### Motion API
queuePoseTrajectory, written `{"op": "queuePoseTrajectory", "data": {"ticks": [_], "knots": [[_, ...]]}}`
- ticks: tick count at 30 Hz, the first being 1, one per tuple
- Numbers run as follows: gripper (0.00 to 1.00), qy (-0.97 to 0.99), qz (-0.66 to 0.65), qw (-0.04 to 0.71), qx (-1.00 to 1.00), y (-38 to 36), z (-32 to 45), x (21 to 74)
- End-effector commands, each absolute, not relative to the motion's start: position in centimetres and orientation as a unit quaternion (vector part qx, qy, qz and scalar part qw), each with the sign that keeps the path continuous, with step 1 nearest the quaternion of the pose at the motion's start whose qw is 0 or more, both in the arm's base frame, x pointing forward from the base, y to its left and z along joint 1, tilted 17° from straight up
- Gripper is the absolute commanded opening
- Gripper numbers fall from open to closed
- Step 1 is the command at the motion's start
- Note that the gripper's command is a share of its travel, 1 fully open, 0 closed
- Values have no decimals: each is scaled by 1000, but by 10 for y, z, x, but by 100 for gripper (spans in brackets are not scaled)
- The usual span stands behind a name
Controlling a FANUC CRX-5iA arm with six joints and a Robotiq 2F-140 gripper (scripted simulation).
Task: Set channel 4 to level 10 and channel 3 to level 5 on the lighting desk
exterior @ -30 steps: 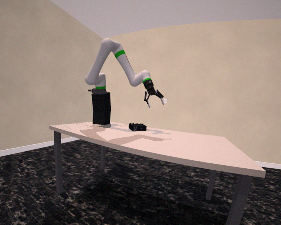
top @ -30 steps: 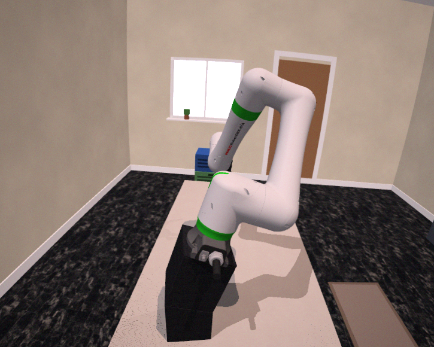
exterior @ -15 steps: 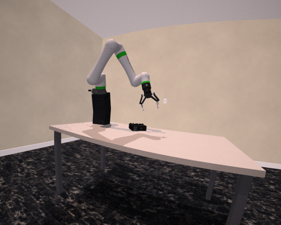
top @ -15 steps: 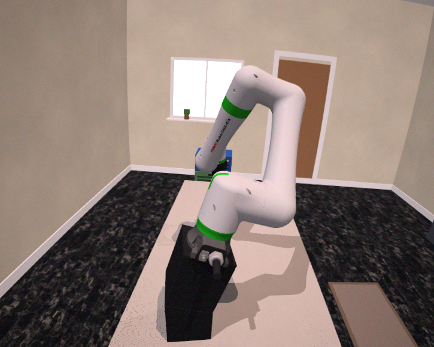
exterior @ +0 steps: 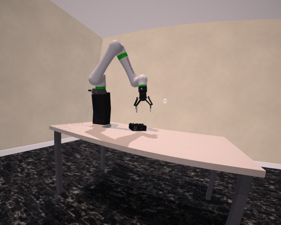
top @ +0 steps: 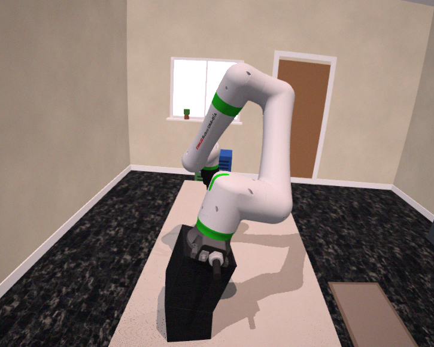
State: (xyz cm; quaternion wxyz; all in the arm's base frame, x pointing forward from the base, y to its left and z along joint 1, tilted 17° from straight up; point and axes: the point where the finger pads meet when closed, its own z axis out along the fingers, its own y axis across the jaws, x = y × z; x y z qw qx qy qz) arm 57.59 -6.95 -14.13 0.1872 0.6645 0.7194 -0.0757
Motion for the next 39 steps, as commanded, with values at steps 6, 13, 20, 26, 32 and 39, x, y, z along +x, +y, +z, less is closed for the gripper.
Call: {"op": "queuePoseTrajectory", "data": {"ticks": [6,13,20,26,32,39], "knots": [[100,672,-86,127,724,-39,-169,516],[100,666,-87,121,731,-35,-172,509],[100,666,-87,121,731,-35,-172,509],[100,666,-87,121,731,-35,-172,509],[100,627,-81,129,764,-28,-164,508],[100,524,-64,147,837,-12,-145,504]]}}
